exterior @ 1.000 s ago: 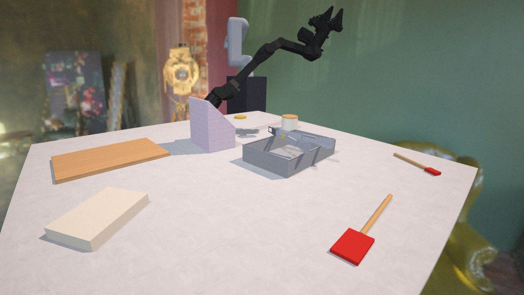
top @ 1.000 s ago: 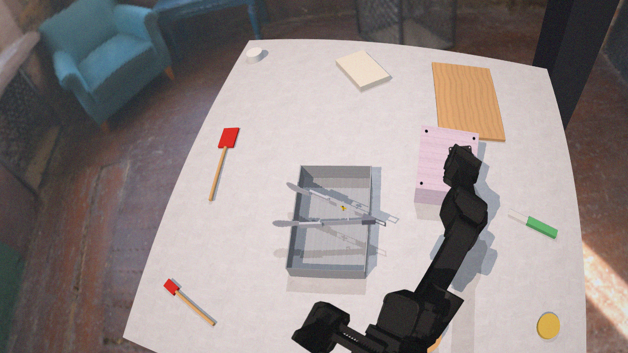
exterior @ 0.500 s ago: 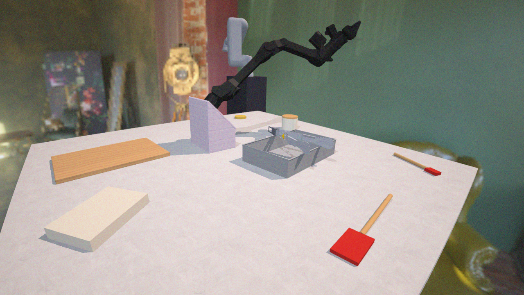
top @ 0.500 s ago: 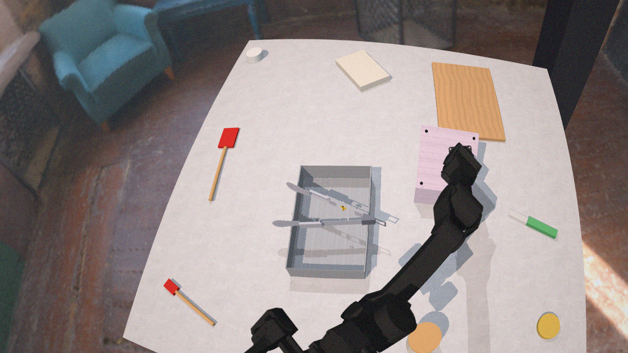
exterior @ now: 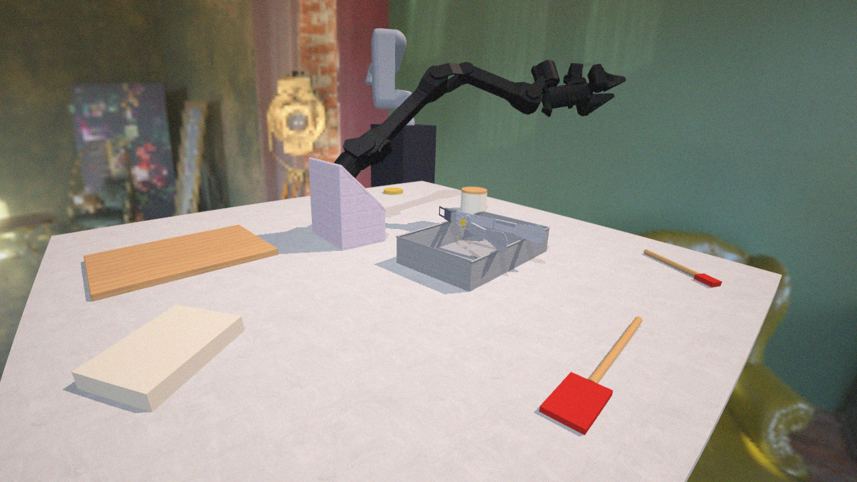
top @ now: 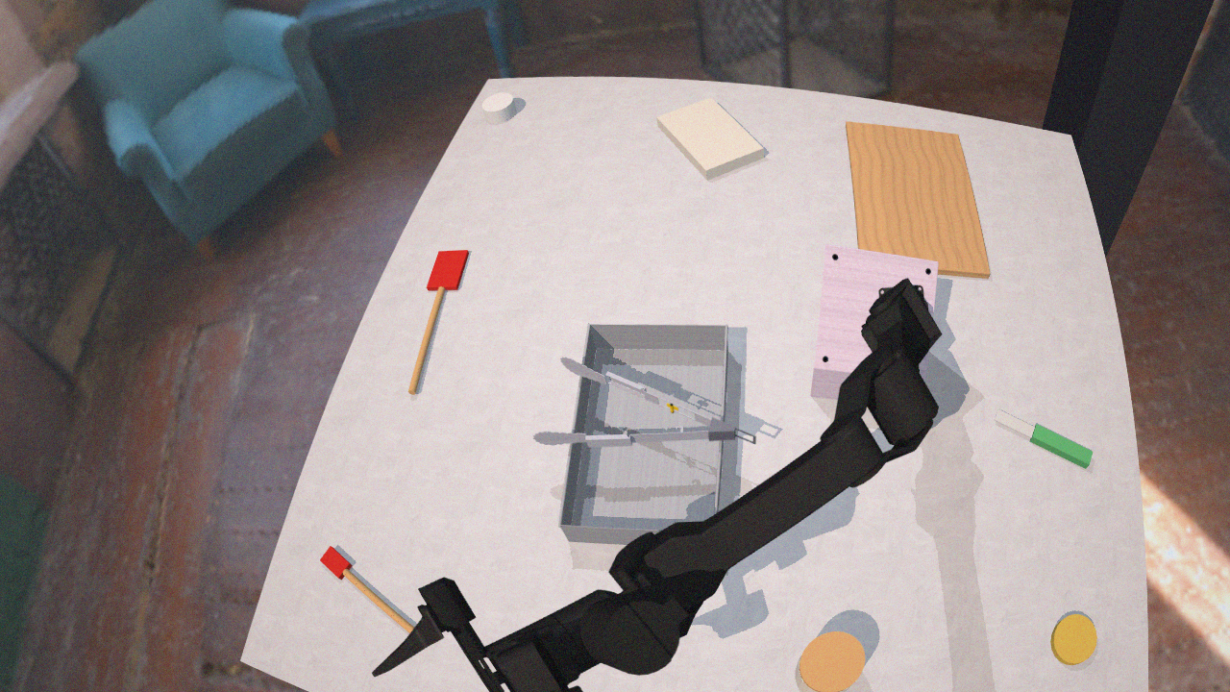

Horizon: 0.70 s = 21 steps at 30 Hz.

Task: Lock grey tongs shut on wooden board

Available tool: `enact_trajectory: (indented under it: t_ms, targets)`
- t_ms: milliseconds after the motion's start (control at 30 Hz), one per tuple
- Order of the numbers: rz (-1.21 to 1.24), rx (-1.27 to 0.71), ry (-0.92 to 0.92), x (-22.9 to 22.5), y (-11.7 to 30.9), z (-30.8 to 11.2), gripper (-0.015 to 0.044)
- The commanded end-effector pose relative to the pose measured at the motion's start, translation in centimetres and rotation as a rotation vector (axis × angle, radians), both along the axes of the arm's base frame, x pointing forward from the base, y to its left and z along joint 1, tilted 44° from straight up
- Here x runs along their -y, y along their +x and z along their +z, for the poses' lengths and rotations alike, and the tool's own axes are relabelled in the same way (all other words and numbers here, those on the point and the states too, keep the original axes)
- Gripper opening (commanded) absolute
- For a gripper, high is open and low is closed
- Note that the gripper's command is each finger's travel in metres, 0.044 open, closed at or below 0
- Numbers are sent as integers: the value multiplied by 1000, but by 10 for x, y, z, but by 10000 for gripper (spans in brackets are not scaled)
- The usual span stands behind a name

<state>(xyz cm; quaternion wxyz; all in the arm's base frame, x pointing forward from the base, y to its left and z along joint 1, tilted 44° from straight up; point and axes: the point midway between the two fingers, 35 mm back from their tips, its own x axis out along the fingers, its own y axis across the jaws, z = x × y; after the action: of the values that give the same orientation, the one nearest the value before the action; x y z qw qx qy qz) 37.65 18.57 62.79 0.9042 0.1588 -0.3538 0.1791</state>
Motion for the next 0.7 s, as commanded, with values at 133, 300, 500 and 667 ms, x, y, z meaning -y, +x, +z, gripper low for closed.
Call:
enact_trajectory:
  t_ms: [133, 300, 500, 667]
  targets:
    - [-3, -349, -272, 8, 74, -108, 440]
    - [36, -612, -398, 27, 102, -190, 440]
    - [122, -950, -476, 60, 107, -290, 440]
    - [226, -1258, -462, 93, 86, -369, 440]
